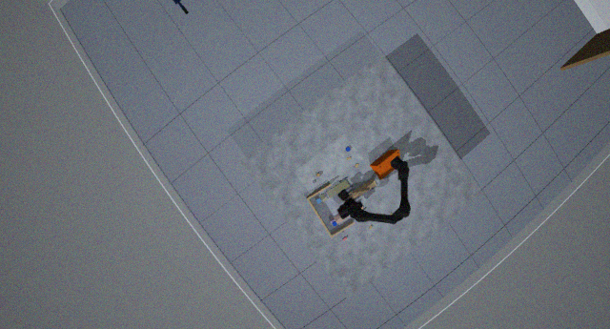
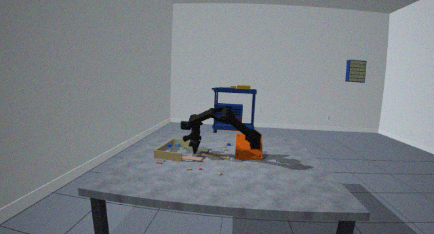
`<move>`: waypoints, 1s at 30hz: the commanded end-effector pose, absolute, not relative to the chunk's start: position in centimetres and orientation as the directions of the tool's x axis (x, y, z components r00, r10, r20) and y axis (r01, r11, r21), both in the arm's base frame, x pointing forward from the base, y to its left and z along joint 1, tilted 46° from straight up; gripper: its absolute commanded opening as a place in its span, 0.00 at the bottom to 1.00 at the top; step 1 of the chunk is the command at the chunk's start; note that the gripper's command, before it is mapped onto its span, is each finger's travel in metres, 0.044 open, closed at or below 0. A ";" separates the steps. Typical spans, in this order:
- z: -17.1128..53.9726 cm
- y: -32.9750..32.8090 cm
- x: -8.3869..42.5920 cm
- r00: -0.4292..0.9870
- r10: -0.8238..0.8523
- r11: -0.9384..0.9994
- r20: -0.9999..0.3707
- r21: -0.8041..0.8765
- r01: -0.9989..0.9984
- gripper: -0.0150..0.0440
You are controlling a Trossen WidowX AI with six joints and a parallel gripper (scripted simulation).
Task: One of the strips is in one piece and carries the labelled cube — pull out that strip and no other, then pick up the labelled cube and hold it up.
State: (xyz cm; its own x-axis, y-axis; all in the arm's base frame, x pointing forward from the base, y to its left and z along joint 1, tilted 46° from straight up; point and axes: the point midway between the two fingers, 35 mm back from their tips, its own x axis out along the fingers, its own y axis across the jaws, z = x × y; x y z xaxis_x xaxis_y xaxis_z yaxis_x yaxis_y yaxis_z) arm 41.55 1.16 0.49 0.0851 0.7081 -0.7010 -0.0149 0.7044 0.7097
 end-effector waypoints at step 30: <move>2.8 -1.7 35.2 0.082 0.711 0.701 -0.698 0.713 -0.009 0.25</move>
State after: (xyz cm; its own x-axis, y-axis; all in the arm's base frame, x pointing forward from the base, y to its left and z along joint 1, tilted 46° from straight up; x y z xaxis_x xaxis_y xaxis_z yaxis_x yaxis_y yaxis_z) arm 35.89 -1.78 2.72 0.0910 0.7124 -0.6958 -0.0030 0.6989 0.7152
